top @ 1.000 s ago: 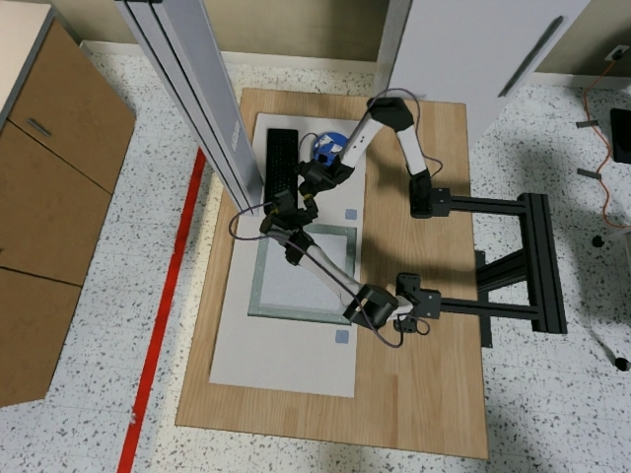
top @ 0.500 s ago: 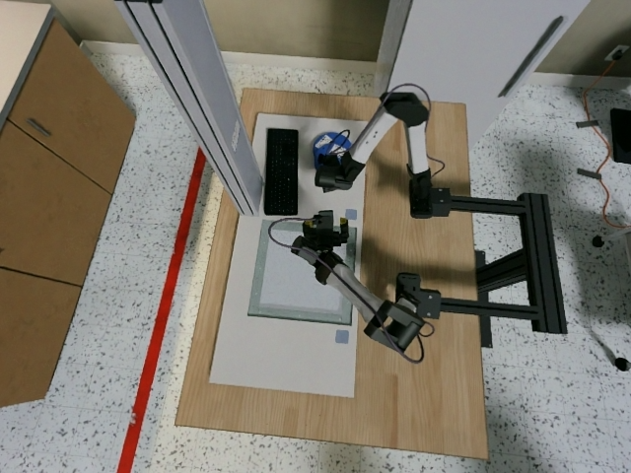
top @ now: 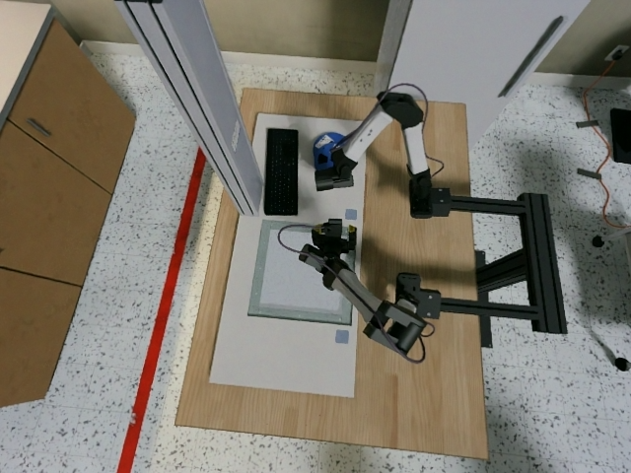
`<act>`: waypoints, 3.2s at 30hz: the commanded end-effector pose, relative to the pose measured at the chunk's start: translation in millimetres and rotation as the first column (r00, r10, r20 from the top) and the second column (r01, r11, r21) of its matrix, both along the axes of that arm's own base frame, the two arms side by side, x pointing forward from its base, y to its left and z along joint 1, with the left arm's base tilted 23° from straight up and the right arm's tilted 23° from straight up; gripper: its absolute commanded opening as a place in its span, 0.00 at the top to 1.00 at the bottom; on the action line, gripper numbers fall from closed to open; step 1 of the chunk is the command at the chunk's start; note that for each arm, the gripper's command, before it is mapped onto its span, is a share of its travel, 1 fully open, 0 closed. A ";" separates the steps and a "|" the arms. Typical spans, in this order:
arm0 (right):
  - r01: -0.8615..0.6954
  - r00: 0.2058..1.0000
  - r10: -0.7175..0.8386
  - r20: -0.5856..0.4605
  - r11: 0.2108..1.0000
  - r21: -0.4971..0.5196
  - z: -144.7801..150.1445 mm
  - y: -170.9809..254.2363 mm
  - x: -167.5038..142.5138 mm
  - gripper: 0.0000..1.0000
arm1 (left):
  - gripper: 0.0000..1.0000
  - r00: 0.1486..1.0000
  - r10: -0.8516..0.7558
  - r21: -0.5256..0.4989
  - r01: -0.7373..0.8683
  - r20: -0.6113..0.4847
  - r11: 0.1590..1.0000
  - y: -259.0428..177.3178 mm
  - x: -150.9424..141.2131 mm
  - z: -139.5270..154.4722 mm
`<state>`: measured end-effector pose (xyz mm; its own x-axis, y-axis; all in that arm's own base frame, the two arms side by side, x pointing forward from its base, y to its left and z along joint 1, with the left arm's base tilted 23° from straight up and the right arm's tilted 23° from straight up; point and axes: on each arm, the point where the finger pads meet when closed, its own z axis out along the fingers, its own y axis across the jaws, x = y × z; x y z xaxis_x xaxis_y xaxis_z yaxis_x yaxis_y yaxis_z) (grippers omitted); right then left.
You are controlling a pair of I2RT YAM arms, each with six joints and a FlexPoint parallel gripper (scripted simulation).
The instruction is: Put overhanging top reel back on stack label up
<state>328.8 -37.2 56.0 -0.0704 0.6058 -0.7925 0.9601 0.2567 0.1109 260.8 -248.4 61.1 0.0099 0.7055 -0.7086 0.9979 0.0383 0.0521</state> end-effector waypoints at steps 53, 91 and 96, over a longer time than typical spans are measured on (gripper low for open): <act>0.034 0.999 -0.034 0.011 0.999 0.016 -46.2 -44.1 10.6 1.00 | 0.00 0.974 0.183 -0.106 -0.198 -0.136 0.974 -2.0 20.6 -27.1; 0.032 0.999 -0.032 0.029 0.999 0.007 -11.8 -114.5 28.6 1.00 | 0.00 0.980 0.149 -0.126 -0.165 -0.130 0.978 -49.3 41.5 -34.1; 0.032 0.999 -0.032 0.030 0.999 0.007 -11.6 -114.5 28.6 1.00 | 0.00 0.981 0.144 -0.122 -0.160 -0.128 0.980 -54.7 43.0 -36.6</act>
<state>345.4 -148.9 29.8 -0.0735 0.6101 -0.7889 0.9722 0.2203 0.0798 292.6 -288.7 12.9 -0.2223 0.6106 -0.7601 0.9720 0.1996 -0.1239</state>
